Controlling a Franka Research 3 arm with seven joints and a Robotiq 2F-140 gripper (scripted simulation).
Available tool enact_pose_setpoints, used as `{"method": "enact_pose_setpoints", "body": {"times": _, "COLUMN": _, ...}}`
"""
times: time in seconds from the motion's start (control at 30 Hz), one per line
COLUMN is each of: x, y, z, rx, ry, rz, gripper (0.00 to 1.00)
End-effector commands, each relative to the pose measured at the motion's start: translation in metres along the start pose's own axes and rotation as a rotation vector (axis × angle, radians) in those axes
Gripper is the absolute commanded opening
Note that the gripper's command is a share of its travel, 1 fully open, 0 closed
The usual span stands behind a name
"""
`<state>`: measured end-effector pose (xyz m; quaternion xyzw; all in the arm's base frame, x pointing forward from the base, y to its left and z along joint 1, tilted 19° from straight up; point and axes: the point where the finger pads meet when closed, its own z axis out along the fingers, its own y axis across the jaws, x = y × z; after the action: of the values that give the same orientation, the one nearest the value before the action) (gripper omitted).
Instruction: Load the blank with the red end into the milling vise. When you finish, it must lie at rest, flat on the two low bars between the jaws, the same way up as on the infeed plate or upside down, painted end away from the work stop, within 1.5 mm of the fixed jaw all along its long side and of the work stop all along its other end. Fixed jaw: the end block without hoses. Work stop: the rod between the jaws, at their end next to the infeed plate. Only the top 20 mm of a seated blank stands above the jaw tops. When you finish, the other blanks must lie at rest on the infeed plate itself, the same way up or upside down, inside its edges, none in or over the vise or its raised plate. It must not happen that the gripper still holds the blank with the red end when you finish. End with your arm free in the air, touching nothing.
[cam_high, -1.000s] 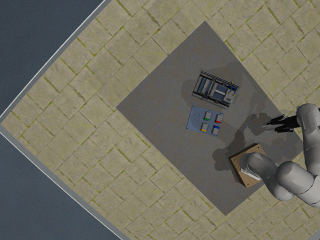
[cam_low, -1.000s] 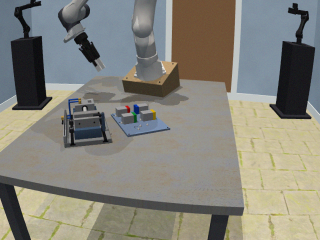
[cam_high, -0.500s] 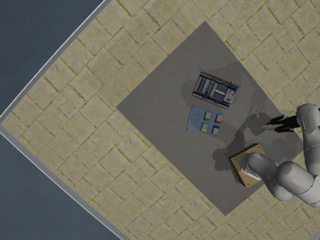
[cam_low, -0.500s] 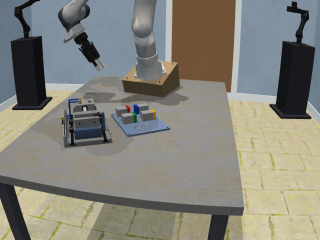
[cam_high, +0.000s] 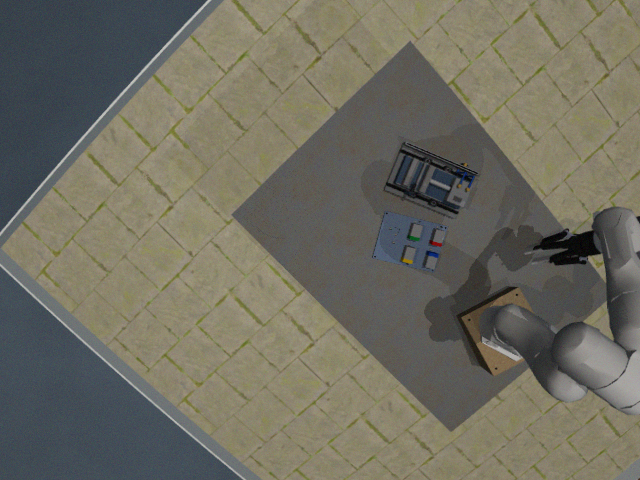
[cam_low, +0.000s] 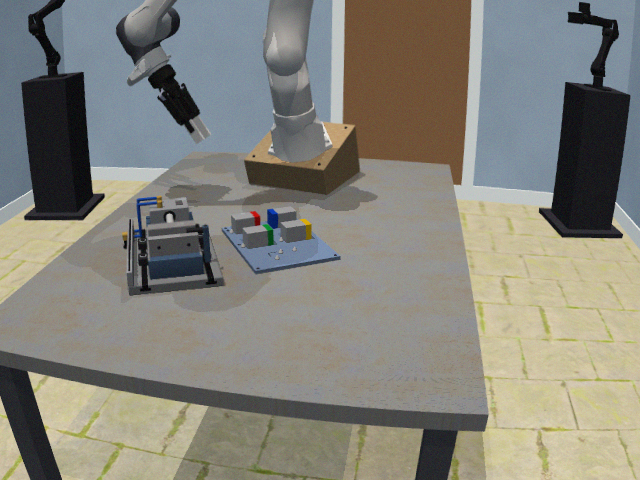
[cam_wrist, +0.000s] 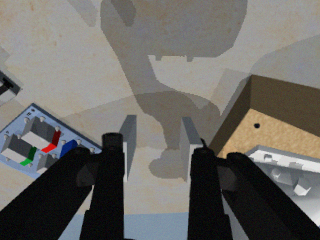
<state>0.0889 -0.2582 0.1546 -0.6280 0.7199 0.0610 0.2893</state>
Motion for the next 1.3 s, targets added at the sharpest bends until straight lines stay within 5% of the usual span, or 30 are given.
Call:
{"method": "enact_pose_setpoints", "body": {"times": 0.0, "x": 0.0, "y": 0.0, "z": 0.0, "rx": 0.0, "ry": 0.0, "rz": 0.0, "gripper": 0.25}}
{"method": "enact_pose_setpoints", "body": {"times": 0.03, "x": 0.0, "y": 0.0, "z": 0.0, "rx": 0.0, "ry": 0.0, "rz": 0.0, "gripper": 1.0}}
{"method": "enact_pose_setpoints", "body": {"times": 0.57, "x": 0.0, "y": 0.0, "z": 0.0, "rx": 0.0, "ry": 0.0, "rz": 0.0, "gripper": 1.0}}
{"method": "enact_pose_setpoints", "body": {"times": 0.73, "x": -0.03, "y": -0.021, "z": 0.005, "rx": -0.04, "ry": 0.152, "rz": -0.168, "gripper": 1.0}}
{"method": "enact_pose_setpoints", "body": {"times": 1.13, "x": -0.03, "y": -0.021, "z": 0.005, "rx": -0.04, "ry": 0.152, "rz": -0.168, "gripper": 1.0}}
{"method": "enact_pose_setpoints", "body": {"times": 1.27, "x": -0.055, "y": -0.038, "z": 0.008, "rx": -0.07, "ry": 0.267, "rz": -0.291, "gripper": 1.0}}
